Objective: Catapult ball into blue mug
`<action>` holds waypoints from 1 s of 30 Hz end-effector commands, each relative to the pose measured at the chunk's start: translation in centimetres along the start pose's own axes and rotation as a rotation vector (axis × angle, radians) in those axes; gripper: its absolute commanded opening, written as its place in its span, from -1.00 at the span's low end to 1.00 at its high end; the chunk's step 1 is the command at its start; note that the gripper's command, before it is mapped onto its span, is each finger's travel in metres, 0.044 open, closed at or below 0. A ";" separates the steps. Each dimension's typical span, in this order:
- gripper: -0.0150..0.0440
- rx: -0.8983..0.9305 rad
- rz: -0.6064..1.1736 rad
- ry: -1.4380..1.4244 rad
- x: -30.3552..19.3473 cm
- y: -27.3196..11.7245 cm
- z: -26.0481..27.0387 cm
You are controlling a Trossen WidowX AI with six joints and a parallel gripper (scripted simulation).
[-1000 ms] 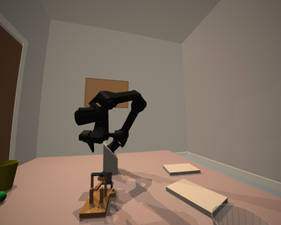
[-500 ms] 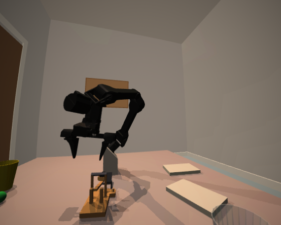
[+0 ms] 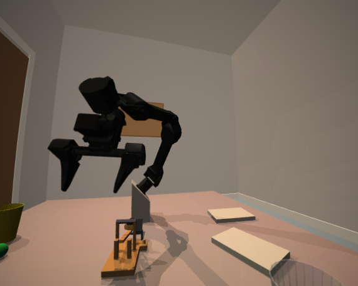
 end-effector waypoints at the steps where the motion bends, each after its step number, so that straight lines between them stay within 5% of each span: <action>1: 1.00 0.025 -0.095 -0.015 2.9 -0.2 -0.1; 23: 1.00 0.052 -0.158 -0.027 4.5 -0.5 0.1; 30: 0.38 0.052 -0.158 -0.027 4.5 -0.5 0.1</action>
Point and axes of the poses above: the point midway between the two fingers, 35 mm back from their tips, its own y axis out along the fingers, its own z axis across the jaws, x = y × z, the point moved 6 cm from there along -y, back along the fingers, and after that the axes turned 9 degrees about -y, right-handed, at the moved point
